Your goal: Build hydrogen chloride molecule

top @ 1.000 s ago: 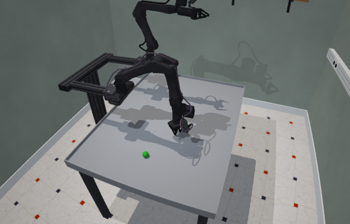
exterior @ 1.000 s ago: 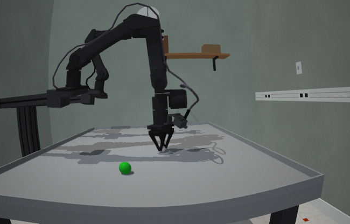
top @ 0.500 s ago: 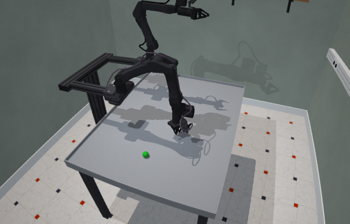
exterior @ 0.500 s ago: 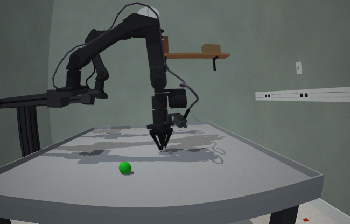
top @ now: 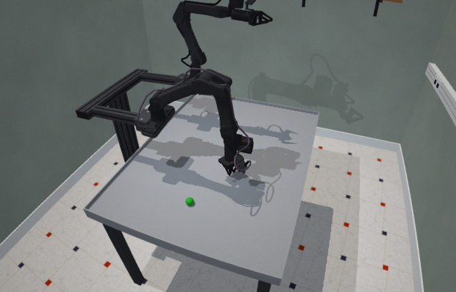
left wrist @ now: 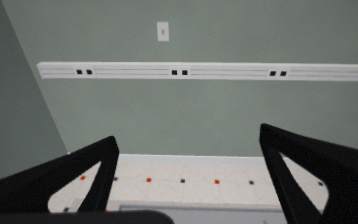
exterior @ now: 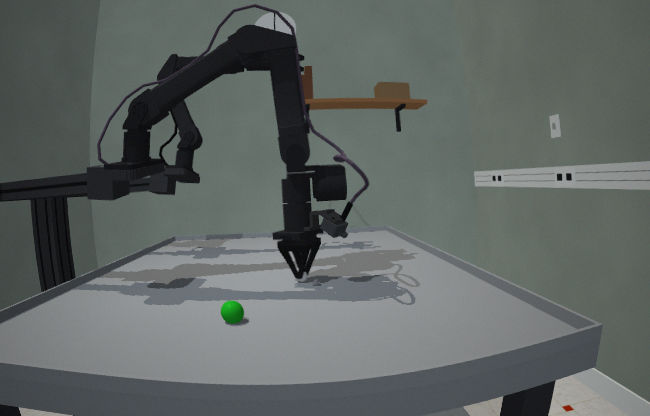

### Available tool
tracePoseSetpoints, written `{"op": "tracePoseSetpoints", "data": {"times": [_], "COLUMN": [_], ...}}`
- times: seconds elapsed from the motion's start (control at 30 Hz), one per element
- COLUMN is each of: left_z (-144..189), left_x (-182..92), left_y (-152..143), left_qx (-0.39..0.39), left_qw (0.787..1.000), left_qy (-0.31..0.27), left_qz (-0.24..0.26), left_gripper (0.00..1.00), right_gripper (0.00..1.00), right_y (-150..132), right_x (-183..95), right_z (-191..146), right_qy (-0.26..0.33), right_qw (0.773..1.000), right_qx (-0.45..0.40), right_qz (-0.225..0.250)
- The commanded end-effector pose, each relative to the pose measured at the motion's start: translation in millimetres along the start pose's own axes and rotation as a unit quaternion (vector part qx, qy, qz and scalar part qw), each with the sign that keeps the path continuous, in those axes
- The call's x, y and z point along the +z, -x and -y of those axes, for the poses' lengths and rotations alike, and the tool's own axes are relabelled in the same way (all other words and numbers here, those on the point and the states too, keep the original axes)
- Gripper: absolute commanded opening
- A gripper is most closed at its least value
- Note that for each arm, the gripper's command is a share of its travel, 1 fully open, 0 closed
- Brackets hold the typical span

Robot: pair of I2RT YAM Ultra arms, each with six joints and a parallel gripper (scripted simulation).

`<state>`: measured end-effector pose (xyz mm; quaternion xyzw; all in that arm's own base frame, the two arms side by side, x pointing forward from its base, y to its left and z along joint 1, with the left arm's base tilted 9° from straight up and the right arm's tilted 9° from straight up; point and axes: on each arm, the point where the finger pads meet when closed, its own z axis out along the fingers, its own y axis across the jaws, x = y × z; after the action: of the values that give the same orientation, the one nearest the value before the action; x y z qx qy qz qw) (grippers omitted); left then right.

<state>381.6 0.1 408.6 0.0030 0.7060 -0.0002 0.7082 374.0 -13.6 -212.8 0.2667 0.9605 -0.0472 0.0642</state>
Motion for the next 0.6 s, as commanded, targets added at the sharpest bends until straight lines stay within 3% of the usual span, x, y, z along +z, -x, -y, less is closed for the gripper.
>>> {"op": "tracePoseSetpoints", "data": {"times": [0.0,0.3,0.57], "left_z": [3,3,3], "left_x": [-9,-9,-9], "left_y": [6,6,6], "left_qx": [0.004,0.004,0.004], "left_qw": [1.0,1.0,1.0], "left_qy": [-0.009,-0.009,-0.009], "left_qz": [0.004,0.004,0.004], "left_gripper": [1.0,1.0,1.0], "right_gripper": [0.0,0.0,0.0], "right_y": [2,-2,2], "right_x": [-10,-33,-26], "right_z": [-4,-2,-2], "right_qy": [-0.002,-0.004,0.002], "right_qw": [1.0,1.0,1.0], "right_qx": [-0.002,-0.004,-0.001], "right_qz": [0.004,0.003,0.012]}}
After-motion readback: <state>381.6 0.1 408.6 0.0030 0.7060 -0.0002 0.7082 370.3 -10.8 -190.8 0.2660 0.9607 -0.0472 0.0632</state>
